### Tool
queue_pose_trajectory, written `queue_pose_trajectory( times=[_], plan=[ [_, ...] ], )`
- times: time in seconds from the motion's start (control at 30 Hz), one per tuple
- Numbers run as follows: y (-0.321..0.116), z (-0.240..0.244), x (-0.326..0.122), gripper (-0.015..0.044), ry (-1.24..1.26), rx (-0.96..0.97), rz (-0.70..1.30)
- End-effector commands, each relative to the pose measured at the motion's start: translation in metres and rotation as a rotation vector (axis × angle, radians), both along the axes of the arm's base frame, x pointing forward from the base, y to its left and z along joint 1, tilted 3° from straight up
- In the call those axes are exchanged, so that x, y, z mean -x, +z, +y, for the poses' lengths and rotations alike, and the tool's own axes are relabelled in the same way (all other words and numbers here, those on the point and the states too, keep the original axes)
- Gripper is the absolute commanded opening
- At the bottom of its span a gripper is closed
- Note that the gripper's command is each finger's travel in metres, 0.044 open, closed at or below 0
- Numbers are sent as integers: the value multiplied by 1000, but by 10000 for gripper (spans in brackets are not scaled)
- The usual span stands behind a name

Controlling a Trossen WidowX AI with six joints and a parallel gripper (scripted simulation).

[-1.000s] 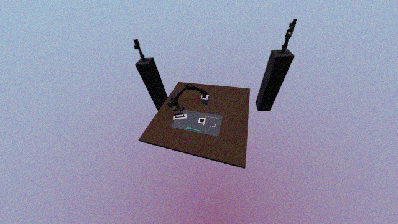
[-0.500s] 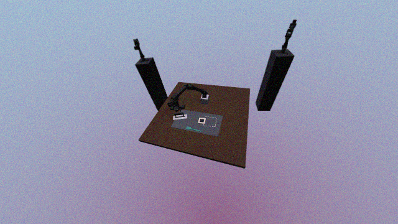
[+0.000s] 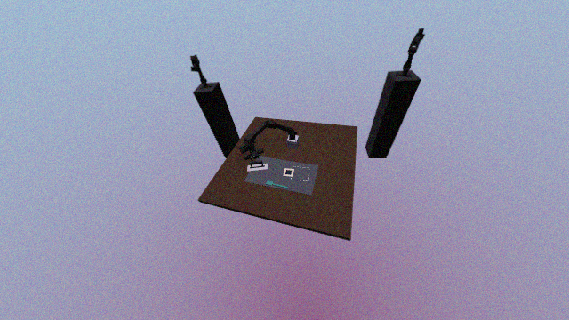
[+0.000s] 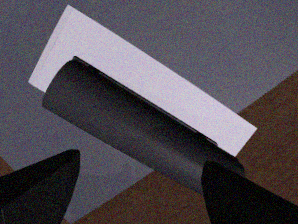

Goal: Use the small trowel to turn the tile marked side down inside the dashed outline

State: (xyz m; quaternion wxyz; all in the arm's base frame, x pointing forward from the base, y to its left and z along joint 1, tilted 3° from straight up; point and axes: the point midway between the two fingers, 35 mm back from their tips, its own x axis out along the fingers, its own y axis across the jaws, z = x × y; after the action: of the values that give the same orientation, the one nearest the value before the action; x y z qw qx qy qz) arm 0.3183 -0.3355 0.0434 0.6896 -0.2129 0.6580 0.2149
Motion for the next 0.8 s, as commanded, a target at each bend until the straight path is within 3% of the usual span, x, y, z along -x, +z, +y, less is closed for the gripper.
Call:
queue_pose_trajectory(
  times=[0.0,0.77],
  plan=[
    [0,0,0,270,120,4,-1],
    [0,-2,0,270,916,36,-14]
  ],
)
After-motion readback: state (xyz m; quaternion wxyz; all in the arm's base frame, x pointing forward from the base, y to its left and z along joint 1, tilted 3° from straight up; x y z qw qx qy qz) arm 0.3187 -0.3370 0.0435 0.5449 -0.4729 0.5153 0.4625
